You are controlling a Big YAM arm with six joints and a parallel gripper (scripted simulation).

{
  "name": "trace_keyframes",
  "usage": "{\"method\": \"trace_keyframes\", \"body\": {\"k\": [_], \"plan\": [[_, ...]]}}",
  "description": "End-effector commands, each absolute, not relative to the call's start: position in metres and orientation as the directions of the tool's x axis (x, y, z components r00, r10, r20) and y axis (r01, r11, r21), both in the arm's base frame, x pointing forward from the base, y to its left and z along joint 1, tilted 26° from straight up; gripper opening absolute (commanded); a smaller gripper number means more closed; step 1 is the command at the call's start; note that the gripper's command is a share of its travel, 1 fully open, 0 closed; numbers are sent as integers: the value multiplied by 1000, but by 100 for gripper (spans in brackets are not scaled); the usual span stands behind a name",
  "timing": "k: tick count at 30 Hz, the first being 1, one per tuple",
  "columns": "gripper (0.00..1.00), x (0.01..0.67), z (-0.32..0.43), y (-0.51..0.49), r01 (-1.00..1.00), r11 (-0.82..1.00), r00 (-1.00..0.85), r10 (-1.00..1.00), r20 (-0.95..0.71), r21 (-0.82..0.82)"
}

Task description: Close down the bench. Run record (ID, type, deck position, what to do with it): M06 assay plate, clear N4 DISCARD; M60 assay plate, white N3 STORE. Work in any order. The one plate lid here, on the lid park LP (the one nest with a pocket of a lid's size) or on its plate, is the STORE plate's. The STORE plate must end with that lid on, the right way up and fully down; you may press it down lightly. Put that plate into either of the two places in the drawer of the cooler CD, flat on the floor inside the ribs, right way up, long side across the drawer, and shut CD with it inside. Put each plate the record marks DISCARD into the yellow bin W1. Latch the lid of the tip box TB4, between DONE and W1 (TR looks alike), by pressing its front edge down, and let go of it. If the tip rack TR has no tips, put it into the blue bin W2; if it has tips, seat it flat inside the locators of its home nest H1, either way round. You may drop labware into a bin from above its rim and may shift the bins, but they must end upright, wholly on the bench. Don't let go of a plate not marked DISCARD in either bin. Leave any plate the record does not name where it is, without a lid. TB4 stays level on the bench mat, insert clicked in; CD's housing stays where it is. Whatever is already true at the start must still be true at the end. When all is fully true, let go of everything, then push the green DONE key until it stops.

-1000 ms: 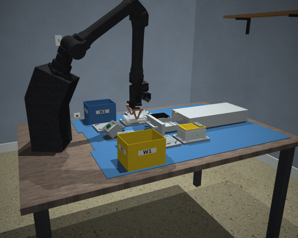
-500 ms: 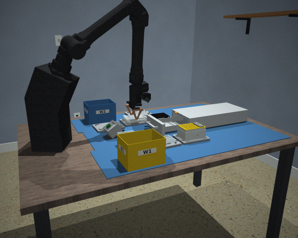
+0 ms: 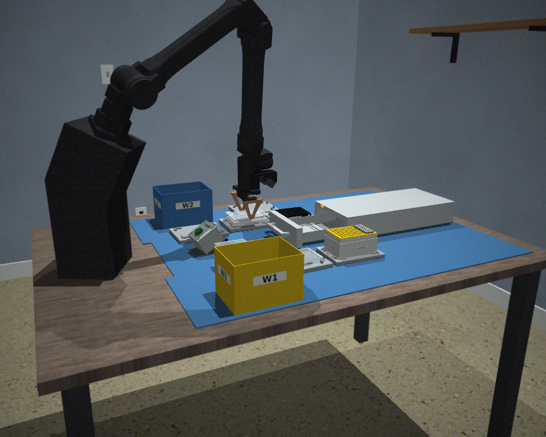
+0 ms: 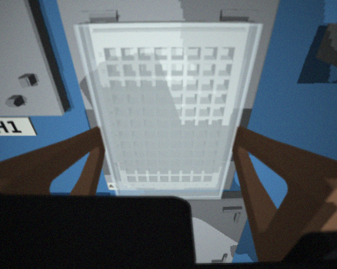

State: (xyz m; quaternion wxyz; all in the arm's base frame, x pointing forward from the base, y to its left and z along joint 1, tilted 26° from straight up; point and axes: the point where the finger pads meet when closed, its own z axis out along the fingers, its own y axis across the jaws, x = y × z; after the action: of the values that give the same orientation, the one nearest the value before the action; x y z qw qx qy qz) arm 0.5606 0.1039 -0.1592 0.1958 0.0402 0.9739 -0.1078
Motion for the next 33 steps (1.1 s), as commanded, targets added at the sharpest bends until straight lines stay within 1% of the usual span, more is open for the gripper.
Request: {"method": "trace_keyframes", "body": {"k": [1,33], "plan": [[0,569,-162,100,119,974,-917,34,-399,-192],[0,557,-167,97,117,973,-922,32,-387,-197]]}}
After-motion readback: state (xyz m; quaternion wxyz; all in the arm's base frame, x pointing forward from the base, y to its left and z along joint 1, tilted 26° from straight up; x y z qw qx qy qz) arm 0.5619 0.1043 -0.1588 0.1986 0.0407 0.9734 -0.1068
